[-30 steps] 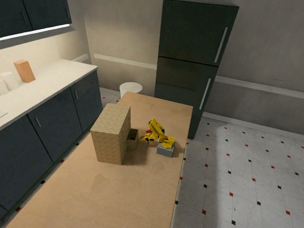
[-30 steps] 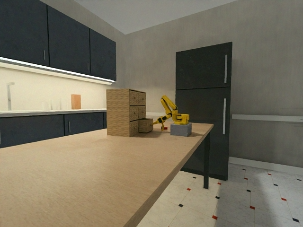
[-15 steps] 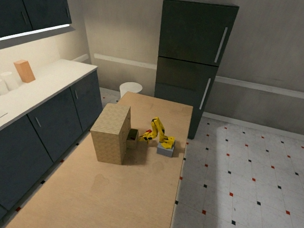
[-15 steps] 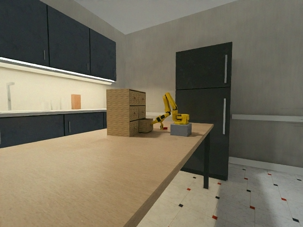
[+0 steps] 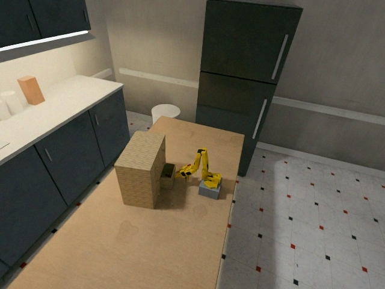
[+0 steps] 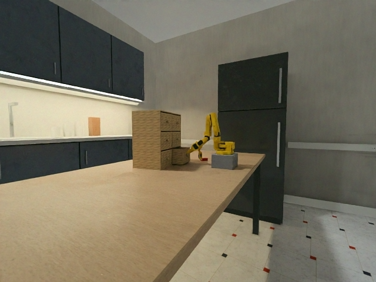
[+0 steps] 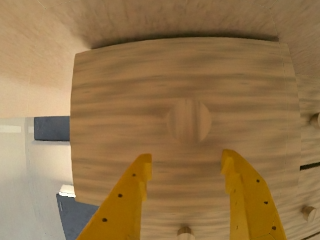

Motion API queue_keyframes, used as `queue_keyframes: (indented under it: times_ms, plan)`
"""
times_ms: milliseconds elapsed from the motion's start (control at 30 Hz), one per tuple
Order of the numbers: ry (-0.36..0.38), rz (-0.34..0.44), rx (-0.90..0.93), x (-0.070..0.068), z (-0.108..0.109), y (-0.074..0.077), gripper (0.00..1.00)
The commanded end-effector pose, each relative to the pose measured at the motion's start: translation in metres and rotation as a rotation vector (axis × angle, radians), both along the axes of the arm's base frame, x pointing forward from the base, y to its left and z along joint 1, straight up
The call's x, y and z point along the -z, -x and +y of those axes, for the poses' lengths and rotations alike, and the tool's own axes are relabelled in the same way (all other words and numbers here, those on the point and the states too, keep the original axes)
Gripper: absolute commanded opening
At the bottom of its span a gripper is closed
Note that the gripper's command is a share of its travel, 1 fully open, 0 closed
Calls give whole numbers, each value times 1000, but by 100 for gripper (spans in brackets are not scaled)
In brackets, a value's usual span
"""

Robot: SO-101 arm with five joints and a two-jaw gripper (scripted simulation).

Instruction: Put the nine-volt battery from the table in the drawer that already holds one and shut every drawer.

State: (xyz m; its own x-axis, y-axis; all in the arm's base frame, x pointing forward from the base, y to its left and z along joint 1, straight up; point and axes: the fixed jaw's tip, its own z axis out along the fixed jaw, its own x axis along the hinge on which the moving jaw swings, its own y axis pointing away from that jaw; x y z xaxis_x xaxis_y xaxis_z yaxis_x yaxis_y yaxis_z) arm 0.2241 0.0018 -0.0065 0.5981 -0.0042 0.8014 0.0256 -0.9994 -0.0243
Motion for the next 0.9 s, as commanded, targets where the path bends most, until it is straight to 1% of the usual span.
queue_keyframes:
  times_ms: [0, 533, 600, 867]
  plan:
    - [-8, 18, 12, -4, -1, -3, 21]
    - [-5, 115, 12, -18, -1, 2, 21]
    - [-5, 115, 12, -18, -1, 2, 21]
    - [-3, 167, 11, -26, -1, 8, 21]
